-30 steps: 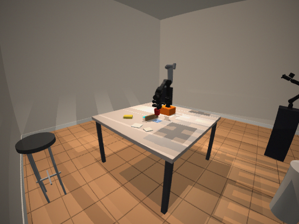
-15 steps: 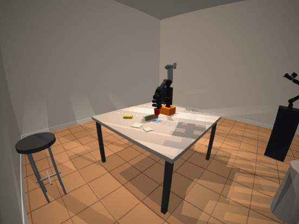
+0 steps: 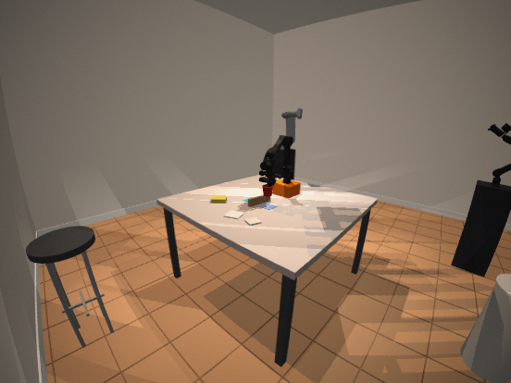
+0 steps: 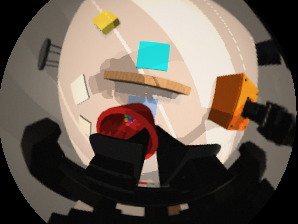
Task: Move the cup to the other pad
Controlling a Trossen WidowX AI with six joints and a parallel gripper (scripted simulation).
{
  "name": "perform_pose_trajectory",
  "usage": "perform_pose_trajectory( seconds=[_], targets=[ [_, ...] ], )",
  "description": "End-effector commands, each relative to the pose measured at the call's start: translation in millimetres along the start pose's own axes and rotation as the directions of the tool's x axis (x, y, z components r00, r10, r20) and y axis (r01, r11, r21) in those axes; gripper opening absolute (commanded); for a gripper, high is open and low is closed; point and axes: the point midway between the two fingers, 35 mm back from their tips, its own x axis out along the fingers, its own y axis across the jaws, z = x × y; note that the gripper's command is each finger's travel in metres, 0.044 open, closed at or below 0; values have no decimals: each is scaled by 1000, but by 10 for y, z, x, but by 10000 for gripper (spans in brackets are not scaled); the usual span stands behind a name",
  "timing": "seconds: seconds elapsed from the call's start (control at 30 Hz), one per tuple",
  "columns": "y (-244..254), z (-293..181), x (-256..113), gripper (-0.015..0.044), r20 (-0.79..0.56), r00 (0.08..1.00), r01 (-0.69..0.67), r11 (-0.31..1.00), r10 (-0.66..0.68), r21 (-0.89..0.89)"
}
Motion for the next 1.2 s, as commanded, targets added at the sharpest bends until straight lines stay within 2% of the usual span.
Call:
perform_pose_trajectory(
  seconds=[0.0,1.17],
  targets=[
    [-15,96,4,0,-1,1000,3,1000,-3,-4],
    [-36,850,-33,0,3,1000,3,1000,-3,-7]
  ],
)
